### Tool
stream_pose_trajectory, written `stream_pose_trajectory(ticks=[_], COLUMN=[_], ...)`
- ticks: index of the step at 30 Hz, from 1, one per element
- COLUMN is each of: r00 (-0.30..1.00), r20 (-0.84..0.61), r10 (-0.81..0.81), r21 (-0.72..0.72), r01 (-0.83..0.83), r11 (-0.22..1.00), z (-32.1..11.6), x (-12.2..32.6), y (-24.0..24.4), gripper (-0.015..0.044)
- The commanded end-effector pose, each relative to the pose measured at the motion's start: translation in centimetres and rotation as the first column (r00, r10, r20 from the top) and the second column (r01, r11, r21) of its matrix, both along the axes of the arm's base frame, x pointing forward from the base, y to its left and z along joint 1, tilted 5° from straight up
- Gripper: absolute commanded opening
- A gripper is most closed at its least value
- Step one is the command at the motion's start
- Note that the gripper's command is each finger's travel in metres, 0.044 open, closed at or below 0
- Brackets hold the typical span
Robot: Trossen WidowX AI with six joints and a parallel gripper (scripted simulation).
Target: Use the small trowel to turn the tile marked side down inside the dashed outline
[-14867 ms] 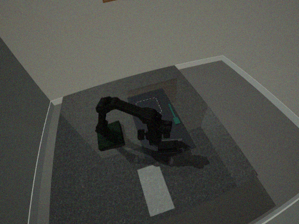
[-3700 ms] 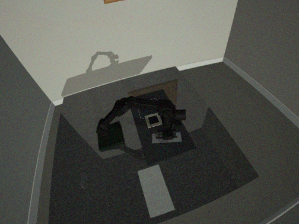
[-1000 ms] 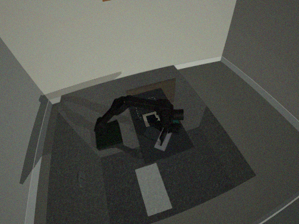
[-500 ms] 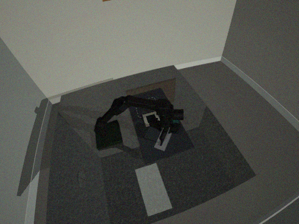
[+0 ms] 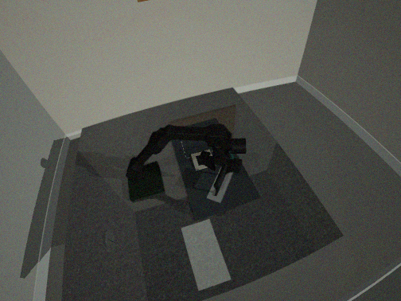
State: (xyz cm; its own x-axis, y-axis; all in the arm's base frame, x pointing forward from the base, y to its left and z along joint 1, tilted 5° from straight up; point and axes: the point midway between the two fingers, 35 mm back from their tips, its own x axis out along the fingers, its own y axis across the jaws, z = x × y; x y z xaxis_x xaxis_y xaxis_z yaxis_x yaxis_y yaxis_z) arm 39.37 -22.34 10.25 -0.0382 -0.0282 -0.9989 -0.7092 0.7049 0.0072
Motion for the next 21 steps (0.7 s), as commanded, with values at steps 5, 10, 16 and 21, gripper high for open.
stream_pose_trajectory(ticks=[5, 10, 16, 21], r00=[0.997, 0.997, 0.997, 0.997], r20=[-0.011, -0.011, -0.011, -0.011], r10=[-0.074, -0.074, -0.074, -0.074], r21=[0.002, 0.002, 0.002, 0.002], r01=[0.074, 0.074, 0.074, 0.074], r11=[0.997, 0.997, 0.997, 0.997], z=[-0.3, -0.7, -1.7, -2.5], x=[0.2, 0.3, 0.3, 0.2], y=[-0.3, -0.3, -0.3, -0.4], gripper=[0.027, 0.027, 0.027, 0.027])
